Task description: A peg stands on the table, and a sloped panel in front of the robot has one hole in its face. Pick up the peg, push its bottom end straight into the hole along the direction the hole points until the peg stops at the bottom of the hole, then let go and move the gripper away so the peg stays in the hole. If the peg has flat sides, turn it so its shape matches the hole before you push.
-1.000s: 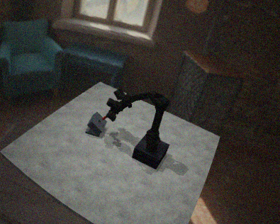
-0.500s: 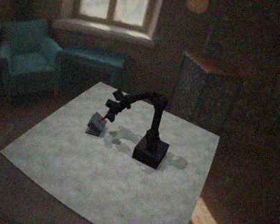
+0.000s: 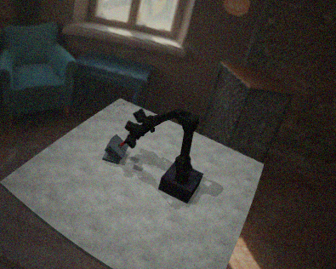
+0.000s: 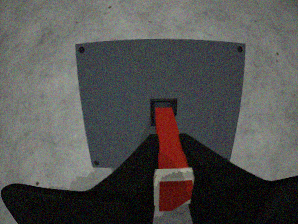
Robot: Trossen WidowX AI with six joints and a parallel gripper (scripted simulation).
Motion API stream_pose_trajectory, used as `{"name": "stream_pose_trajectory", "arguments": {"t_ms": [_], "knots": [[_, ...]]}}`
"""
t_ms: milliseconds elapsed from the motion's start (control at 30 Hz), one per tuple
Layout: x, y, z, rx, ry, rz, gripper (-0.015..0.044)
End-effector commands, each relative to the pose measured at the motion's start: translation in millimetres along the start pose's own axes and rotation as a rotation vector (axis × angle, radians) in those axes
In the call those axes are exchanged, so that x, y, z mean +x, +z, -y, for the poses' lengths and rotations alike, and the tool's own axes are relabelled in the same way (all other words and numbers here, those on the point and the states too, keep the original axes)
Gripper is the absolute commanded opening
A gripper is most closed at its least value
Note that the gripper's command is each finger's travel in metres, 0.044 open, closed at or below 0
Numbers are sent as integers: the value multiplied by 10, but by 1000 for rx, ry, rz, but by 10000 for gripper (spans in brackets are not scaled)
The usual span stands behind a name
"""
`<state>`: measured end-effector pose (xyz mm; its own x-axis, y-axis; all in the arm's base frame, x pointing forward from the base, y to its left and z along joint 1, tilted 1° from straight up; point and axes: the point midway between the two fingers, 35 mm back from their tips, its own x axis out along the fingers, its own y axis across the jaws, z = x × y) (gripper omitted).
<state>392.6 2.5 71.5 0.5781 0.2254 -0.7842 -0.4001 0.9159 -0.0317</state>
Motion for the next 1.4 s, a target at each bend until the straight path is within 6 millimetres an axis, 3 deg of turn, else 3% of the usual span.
{"name": "stream_pose_trajectory", "arguments": {"t_ms": [0,1367], "knots": [[-15,7,2,-1,-1,2,0],[140,-13,9,-1,-1,3,0]]}}
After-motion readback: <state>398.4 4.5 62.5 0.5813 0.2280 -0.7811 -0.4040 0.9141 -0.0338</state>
